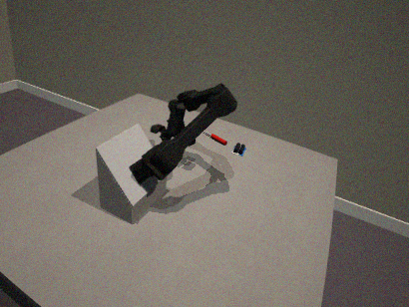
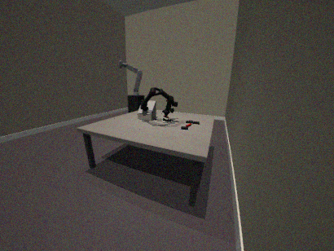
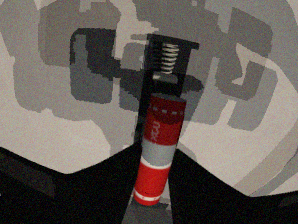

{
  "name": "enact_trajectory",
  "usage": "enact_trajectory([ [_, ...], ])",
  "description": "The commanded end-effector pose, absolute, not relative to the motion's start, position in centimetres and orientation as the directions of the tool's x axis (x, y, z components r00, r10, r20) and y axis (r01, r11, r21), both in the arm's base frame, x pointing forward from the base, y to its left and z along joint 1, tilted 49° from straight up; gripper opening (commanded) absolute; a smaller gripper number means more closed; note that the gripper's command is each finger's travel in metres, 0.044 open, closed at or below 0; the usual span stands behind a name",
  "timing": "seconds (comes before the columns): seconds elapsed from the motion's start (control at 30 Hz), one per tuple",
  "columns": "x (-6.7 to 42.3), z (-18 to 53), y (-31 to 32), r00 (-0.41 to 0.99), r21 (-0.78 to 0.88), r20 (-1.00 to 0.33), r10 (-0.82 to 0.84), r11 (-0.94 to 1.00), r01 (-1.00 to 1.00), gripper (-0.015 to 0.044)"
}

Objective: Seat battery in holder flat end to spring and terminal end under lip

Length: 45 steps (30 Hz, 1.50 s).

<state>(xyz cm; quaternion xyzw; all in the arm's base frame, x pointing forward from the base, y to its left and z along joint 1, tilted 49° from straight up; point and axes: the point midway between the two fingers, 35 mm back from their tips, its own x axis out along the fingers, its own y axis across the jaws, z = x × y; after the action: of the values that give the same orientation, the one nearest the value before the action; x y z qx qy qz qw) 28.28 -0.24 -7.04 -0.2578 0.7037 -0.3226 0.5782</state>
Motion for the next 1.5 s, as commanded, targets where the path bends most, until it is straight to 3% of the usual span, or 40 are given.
enact_trajectory([
  [0.0,28.1,-7.5,-0.5,-0.234,-0.752,-0.642,-0.73,0.659,0.007,0.0059],
  [1.47,29.2,-8.5,-1.7,-0.475,-0.753,-0.582,-0.66,0.658,0.009,0.0059],
])
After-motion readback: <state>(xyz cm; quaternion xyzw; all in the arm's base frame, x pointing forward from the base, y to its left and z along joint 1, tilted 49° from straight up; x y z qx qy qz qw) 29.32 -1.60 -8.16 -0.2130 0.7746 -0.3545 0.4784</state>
